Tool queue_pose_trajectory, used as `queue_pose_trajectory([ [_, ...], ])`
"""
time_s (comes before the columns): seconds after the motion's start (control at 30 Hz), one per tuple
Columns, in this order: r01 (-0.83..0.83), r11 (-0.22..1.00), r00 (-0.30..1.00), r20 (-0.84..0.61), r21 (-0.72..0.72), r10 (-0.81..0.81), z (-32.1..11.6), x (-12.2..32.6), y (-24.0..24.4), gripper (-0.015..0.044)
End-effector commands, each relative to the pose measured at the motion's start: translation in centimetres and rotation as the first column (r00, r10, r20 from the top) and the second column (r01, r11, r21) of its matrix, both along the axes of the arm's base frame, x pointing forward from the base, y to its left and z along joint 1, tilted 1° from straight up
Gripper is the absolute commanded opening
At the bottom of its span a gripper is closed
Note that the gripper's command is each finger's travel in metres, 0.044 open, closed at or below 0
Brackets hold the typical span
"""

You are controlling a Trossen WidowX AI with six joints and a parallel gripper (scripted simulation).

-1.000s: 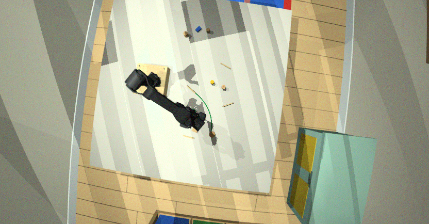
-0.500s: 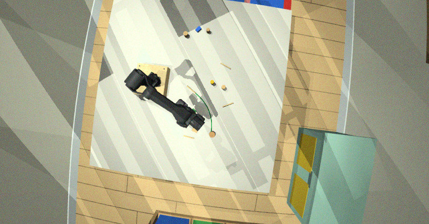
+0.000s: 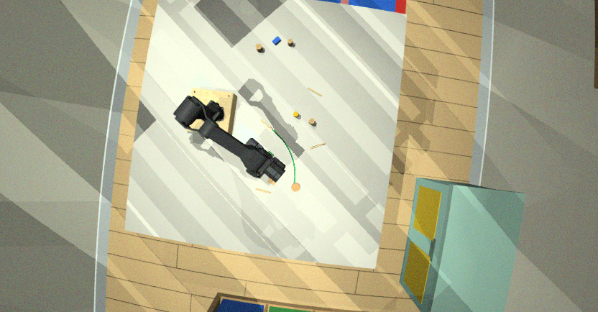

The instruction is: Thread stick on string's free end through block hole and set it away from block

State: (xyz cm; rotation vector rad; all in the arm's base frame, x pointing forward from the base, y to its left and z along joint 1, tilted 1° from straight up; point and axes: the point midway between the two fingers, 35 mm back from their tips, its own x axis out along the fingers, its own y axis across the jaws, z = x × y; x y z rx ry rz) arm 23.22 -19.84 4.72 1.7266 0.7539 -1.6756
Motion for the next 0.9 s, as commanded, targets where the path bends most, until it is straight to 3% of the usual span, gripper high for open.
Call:
queue_pose_trajectory([
  [0.0, 0.006, 1.000, 1.000, -0.005, 0.004, -0.006, -0.7, 0.0, 0.0, 0.0240],
  [0.87, 0.006, 1.000, 1.000, -0.005, 0.004, -0.006, -5.0, 0.1, 0.0, 0.0240],
])
